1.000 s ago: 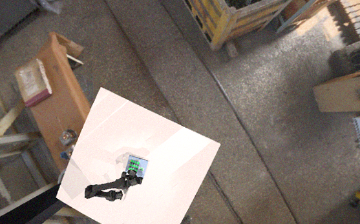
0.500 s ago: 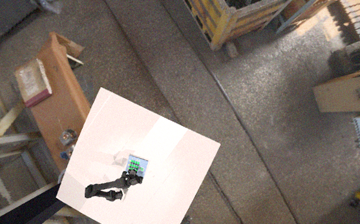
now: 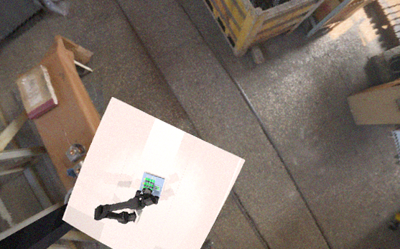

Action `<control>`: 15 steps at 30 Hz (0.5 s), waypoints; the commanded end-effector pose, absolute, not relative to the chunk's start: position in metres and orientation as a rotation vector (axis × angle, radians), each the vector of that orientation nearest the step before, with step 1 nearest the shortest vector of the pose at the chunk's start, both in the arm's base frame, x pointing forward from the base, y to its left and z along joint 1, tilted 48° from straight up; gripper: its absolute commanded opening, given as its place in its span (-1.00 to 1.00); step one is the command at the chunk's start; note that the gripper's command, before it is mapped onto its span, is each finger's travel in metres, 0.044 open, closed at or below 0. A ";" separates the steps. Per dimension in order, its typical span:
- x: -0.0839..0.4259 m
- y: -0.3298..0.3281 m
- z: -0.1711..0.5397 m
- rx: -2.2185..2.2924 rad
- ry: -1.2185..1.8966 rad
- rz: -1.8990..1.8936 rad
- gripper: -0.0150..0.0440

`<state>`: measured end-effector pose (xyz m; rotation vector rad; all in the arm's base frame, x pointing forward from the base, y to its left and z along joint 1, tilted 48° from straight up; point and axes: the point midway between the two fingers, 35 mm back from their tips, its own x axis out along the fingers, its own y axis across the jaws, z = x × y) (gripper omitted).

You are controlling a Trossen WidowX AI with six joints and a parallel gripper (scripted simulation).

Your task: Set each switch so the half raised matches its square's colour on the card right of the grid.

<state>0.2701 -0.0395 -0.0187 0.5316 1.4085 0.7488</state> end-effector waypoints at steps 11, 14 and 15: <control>0.271 -0.038 -0.020 0.536 1.407 0.746 -0.49; 0.271 -0.038 -0.020 0.536 1.407 0.746 -0.49; 0.271 -0.038 -0.020 0.536 1.407 0.746 -0.49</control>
